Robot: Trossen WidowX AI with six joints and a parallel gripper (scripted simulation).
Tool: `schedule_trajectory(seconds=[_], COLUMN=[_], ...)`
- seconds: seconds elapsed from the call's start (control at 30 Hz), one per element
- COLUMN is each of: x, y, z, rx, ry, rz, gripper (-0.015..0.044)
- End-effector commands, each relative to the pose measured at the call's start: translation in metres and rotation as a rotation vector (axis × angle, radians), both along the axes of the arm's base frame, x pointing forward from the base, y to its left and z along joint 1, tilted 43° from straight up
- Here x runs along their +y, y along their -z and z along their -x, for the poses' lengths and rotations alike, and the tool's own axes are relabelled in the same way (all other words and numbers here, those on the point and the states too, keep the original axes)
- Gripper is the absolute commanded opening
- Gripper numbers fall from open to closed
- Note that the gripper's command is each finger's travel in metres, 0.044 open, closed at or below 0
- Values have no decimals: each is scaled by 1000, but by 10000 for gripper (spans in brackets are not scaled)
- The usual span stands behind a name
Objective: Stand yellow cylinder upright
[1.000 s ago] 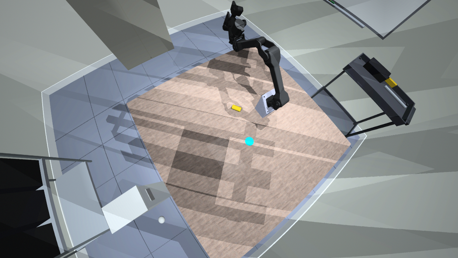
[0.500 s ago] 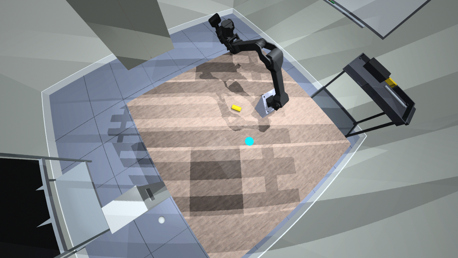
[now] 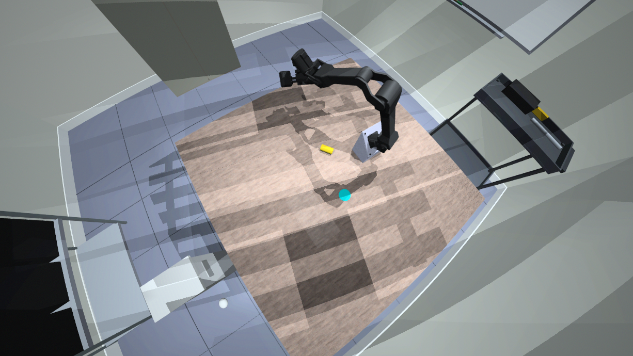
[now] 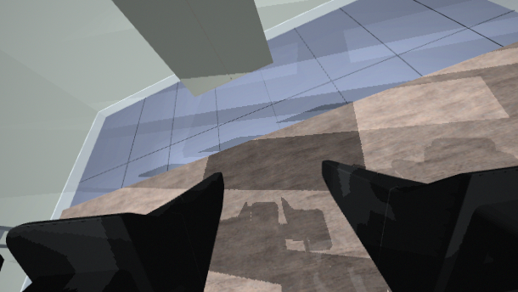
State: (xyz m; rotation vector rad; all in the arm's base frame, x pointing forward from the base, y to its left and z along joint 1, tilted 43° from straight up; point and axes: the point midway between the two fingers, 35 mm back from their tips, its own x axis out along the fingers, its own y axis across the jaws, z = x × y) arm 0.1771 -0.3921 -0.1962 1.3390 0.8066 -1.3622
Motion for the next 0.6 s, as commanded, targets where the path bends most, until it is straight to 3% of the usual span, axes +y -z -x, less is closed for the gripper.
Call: schedule_trajectory(seconds=[0.0,0.57], x=[48,264], y=[-14,-127], z=[-13,-13], rx=[8,-136], ry=[-195,-905], rz=[-146,-804], gripper=[309,309])
